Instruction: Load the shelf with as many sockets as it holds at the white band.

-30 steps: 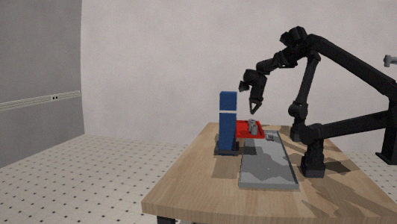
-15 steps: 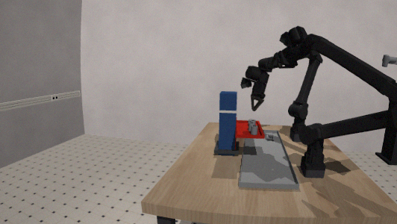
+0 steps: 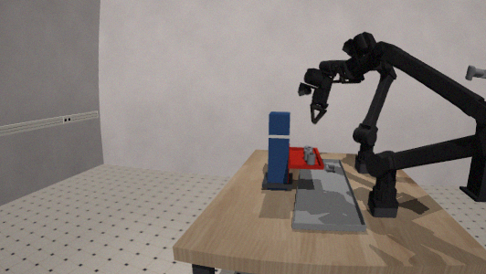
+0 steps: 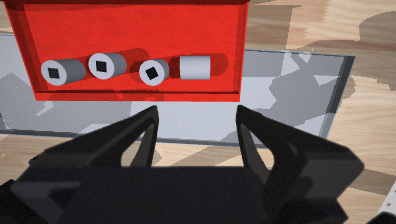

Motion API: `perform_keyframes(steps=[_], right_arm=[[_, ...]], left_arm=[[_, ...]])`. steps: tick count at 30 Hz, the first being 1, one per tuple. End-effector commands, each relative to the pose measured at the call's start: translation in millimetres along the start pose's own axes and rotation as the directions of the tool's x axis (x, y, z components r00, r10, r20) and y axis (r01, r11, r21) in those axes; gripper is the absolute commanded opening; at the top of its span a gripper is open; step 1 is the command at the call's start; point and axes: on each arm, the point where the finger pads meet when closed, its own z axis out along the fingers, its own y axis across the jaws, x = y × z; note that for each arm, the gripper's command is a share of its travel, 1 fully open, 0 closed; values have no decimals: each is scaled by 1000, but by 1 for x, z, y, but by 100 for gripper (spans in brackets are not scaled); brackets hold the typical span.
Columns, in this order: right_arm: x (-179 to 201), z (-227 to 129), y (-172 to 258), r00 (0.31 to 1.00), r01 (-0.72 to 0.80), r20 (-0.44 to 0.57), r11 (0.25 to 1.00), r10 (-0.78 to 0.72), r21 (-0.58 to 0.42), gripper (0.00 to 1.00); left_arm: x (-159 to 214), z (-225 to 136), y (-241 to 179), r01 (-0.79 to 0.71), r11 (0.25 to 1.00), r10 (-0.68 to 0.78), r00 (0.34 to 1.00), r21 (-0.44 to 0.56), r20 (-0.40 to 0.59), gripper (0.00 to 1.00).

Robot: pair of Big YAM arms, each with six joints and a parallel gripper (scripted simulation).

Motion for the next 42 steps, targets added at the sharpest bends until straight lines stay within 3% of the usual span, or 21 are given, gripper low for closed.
perform_keyframes(steps=[1,5,12,14,22,29,42], right_arm=[[-15,-10,11,1000,-5,12,1000,5,-6,65],[-15,-8,10,1000,-4,8,1000,4,-4,65],[3,-20,22,992,-42,117,999,45,-29,65],[3,-20,22,992,-42,117,999,45,-29,65],[20,-39,39,956,-38,289,999,47,-38,65],[32,-55,53,905,-34,423,998,50,-45,65],[52,-75,78,792,-24,609,999,38,-32,65]], left_arm=[[-14,-5,-1,-13,1000,13,1000,3,20,65],[-14,-5,-1,-13,1000,13,1000,3,20,65],[-44,-63,-10,-30,999,29,999,39,25,65],[-44,-63,-10,-30,999,29,999,39,25,65],[-69,-170,-15,-45,994,43,999,96,25,65],[-72,-230,-11,-57,991,55,998,120,19,65],[-69,-246,-10,-63,989,62,998,135,14,65]])
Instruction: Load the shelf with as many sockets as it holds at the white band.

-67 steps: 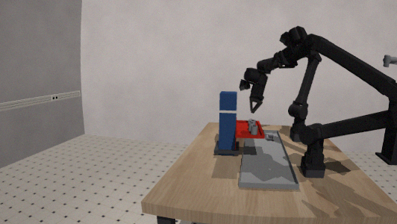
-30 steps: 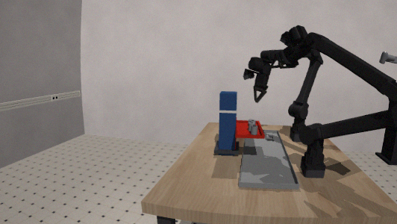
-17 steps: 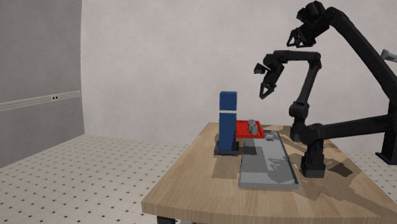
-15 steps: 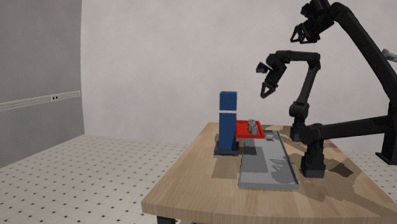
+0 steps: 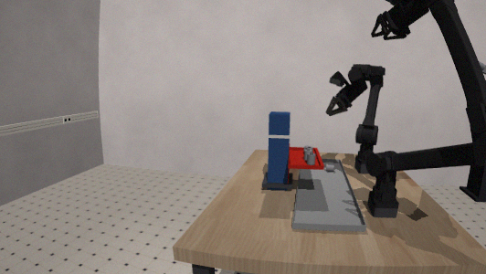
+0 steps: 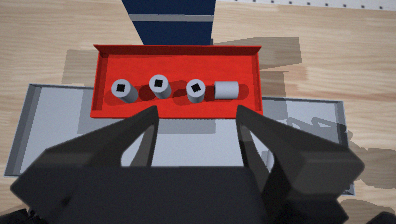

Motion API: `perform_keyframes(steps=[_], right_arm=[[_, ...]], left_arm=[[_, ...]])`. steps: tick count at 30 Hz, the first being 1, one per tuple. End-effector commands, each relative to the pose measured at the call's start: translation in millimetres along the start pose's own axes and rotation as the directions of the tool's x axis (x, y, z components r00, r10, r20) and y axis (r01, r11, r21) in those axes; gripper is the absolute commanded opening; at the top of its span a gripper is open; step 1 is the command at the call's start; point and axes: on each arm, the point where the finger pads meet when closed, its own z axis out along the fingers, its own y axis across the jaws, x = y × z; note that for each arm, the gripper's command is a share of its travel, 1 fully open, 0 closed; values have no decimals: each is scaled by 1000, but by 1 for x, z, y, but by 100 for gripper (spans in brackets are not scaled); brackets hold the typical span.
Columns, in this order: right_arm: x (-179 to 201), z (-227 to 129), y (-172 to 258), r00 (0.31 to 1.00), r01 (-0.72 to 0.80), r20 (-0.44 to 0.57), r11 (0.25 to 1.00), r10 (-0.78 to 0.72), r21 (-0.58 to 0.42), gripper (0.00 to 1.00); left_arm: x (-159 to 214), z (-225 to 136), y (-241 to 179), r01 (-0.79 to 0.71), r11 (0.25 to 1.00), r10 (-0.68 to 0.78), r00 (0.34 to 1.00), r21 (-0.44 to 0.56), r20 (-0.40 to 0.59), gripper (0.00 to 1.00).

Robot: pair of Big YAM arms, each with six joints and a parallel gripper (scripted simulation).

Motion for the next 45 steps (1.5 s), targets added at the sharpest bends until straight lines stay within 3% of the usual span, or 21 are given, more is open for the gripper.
perform_keyframes(steps=[1,12,17,23,34,45], right_arm=[[-2,-23,21,992,-50,116,998,53,-28,65],[-5,-53,38,950,-35,308,999,42,-26,65],[-6,-57,41,939,-5,345,1000,9,-13,65],[-11,-52,10,937,-19,350,999,8,29,65],[-47,-58,-93,915,-46,402,985,-24,164,65],[-65,-61,-143,903,-87,429,971,-16,221,65]], left_arm=[[-6,-5,-1,19,1000,-19,1000,5,-11,65],[-6,-5,-1,16,1000,-16,1000,5,-11,65],[-6,-5,-1,16,1000,-16,1000,5,-11,65],[-6,-5,-1,16,1000,-16,1000,5,-11,65],[-6,-5,-1,16,1000,-16,1000,5,-11,65],[-6,-5,-1,16,1000,-16,1000,5,-11,65]])
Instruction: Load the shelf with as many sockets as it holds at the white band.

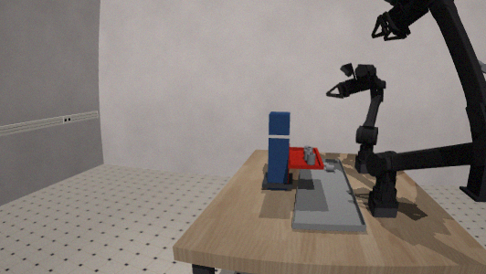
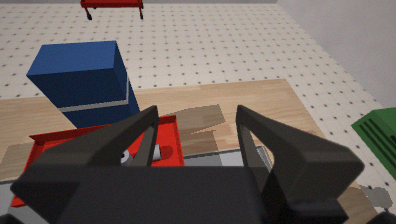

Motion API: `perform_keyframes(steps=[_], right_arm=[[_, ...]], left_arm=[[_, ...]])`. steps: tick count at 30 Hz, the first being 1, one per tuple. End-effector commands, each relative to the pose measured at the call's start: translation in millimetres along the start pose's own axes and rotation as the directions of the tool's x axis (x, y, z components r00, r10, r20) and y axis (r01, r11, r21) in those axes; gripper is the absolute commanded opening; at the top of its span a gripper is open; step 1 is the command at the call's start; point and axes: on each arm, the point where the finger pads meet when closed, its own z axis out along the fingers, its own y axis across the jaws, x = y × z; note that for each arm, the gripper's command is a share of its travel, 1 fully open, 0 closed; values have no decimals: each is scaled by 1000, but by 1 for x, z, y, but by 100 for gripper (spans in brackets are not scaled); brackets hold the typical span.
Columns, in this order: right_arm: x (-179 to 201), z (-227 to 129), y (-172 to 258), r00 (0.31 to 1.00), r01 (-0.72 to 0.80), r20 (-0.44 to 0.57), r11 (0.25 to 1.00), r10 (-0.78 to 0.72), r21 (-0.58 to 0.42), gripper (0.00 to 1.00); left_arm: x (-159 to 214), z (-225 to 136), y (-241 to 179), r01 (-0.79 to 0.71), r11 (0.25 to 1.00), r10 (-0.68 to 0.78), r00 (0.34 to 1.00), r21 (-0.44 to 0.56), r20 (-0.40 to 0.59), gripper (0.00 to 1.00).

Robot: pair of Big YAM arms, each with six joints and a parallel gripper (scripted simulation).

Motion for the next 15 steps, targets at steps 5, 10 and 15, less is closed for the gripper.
perform_keyframes(steps=[5,10,15], right_arm=[[-25,17,-46,999,15,39,999,-17,46,65],[-33,24,-68,999,1,52,997,-6,79,65],[-37,27,-80,998,-11,58,995,6,98,65]], left_arm=[[-8,-6,0,12,1000,-12,1000,1,4,65],[-8,-6,0,12,1000,-12,1000,1,4,65],[-8,-6,0,12,1000,-12,1000,1,4,65]])
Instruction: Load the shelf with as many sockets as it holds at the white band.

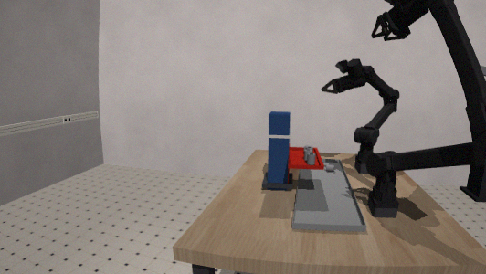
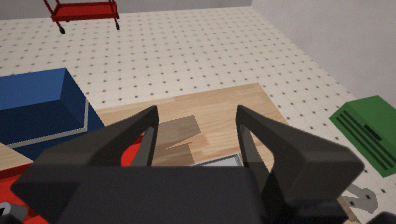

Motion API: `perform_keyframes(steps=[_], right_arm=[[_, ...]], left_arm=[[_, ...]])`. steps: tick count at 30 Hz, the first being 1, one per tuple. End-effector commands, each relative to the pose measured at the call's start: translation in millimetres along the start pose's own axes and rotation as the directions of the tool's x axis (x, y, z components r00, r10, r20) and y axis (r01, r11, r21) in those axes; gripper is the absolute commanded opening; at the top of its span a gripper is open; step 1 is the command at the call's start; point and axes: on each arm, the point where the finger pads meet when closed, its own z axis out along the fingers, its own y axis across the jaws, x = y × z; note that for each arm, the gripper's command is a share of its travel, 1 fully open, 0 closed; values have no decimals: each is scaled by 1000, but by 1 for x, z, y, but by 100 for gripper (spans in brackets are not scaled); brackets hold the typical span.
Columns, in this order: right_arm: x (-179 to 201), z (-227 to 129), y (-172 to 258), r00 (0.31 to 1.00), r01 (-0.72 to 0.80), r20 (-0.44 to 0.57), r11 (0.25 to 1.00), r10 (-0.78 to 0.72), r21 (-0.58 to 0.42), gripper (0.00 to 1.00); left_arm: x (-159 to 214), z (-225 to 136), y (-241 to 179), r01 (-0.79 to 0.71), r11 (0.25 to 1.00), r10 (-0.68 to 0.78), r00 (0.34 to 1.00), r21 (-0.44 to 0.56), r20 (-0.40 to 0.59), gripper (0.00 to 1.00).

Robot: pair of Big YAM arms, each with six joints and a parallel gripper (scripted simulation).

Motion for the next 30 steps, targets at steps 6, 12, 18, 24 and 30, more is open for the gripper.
perform_keyframes(steps=[6,12,18,24,30], right_arm=[[-23,18,-33,999,1,39,1000,-2,24,65],[-34,23,-50,998,-29,50,998,26,47,65],[-38,31,-63,998,-32,58,997,28,67,65],[-50,38,-78,997,-48,72,995,42,88,65],[-57,48,-90,996,-53,74,993,45,110,65]], left_arm=[[-8,-6,0,12,1000,-12,1000,1,4,65],[-8,-6,0,12,1000,-12,1000,1,4,65],[-8,-6,0,12,1000,-12,1000,1,4,65],[-8,-6,0,12,1000,-12,1000,1,4,65],[-8,-6,0,12,1000,-12,1000,1,4,65]])
